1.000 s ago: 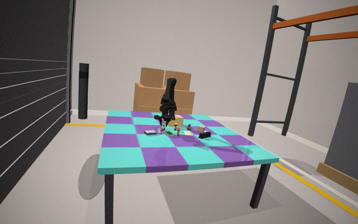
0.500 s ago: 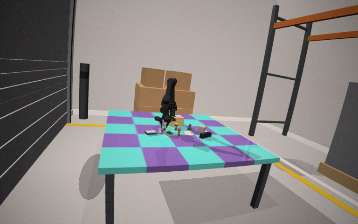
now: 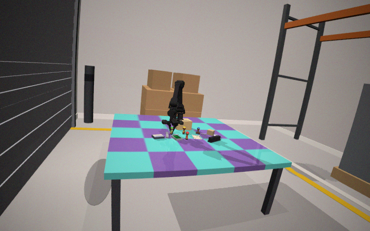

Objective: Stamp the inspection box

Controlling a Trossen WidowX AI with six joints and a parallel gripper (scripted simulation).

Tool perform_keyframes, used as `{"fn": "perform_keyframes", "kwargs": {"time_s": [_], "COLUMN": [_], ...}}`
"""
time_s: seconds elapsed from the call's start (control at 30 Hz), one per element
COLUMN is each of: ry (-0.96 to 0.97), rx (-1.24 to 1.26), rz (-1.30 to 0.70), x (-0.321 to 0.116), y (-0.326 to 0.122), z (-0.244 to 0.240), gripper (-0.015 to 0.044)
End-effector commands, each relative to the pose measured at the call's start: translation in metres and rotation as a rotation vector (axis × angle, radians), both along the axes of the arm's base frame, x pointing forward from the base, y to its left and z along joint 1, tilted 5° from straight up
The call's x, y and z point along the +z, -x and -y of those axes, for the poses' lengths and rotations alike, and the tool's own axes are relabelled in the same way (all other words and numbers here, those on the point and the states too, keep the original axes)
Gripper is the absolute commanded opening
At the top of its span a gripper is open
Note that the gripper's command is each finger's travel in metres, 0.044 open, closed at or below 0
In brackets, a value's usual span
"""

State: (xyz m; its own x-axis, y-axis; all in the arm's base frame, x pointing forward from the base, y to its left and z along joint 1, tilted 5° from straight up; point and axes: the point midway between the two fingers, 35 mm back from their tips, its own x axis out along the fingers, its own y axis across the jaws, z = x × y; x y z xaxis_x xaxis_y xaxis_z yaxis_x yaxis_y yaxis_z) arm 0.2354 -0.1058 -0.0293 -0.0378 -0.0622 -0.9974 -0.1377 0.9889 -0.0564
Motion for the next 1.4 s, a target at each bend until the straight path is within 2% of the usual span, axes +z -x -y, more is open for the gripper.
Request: {"fn": "perform_keyframes", "kwargs": {"time_s": [0.0,0.1,0.17,0.2,1.37], "ry": [0.001,0.001,0.001,0.001,0.003], "rx": [0.000,0.000,0.000,0.000,0.000], "rz": [0.002,0.002,0.002,0.002,0.002], "x": [0.000,0.000,0.000,0.001,0.017], "y": [-0.001,-0.001,-0.001,-0.001,-0.003], "z": [0.000,0.000,0.000,0.000,0.000], "gripper": [0.0081,0.0061,0.0008,0.0000,0.0000]}}
